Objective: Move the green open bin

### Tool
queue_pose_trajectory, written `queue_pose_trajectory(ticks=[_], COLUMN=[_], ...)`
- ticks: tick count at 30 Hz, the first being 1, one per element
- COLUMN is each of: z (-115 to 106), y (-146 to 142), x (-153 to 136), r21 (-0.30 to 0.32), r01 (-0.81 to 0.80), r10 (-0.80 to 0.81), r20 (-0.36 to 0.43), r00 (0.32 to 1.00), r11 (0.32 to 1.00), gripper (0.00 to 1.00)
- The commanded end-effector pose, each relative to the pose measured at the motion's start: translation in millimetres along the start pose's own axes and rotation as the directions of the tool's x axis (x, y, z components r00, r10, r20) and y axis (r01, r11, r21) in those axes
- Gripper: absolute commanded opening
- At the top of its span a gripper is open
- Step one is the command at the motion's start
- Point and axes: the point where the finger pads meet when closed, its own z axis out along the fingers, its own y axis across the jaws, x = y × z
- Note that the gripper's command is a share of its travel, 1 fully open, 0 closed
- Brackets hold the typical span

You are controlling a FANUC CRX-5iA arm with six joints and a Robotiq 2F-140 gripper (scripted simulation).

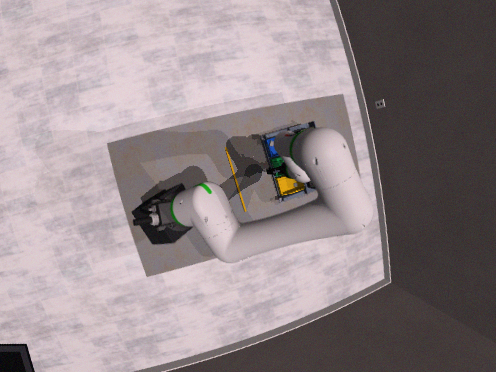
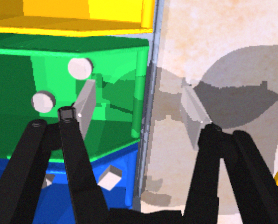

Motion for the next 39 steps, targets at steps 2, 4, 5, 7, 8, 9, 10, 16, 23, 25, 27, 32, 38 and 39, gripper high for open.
queue_pose_trajectory(ticks=[2,4,5,7,8,9,10,16,23,25,27,32,38,39], z=[-0.1,-0.1,-0.1,-0.1,-0.1,-0.1,-0.1,-0.1,-0.2,-0.2,-0.2,-0.2,-0.2,-0.2], y=[-0.1,-0.1,-0.1,-0.1,-0.1,-0.1,-0.1,-0.1,-0.2,-0.2,-0.2,-0.2,-0.2,-0.2], x=[0.1,0.1,0.1,0.1,0.1,0.1,0.1,0.1,0.1,0.1,0.1,0.1,0.1,0.1], r21=[0.0,0.0,0.0,0.0,0.0,0.0,0.0,0.0,0.0,0.0,0.0,0.0,0.0,0.0], r01=[0.0,0.0,0.0,0.0,0.0,0.0,0.0,0.0,0.0,0.0,0.0,0.0,0.0,0.0], r10=[0.0,0.0,0.0,0.0,0.0,0.0,0.0,0.0,0.0,0.0,0.0,0.0,0.0,0.0], r20=[0.0,0.0,0.0,0.0,0.0,0.0,0.0,0.0,0.0,0.0,0.0,0.0,0.0,0.0], r00=[1.0,1.0,1.0,1.0,1.0,1.0,1.0,1.0,1.0,1.0,1.0,1.0,1.0,1.0], r11=[1.0,1.0,1.0,1.0,1.0,1.0,1.0,1.0,1.0,1.0,1.0,1.0,1.0,1.0], gripper=[0.57,0.57,0.57,0.0,0.0,0.0,0.0,0.0,0.0,0.0,0.0,0.0,0.0,0.0])
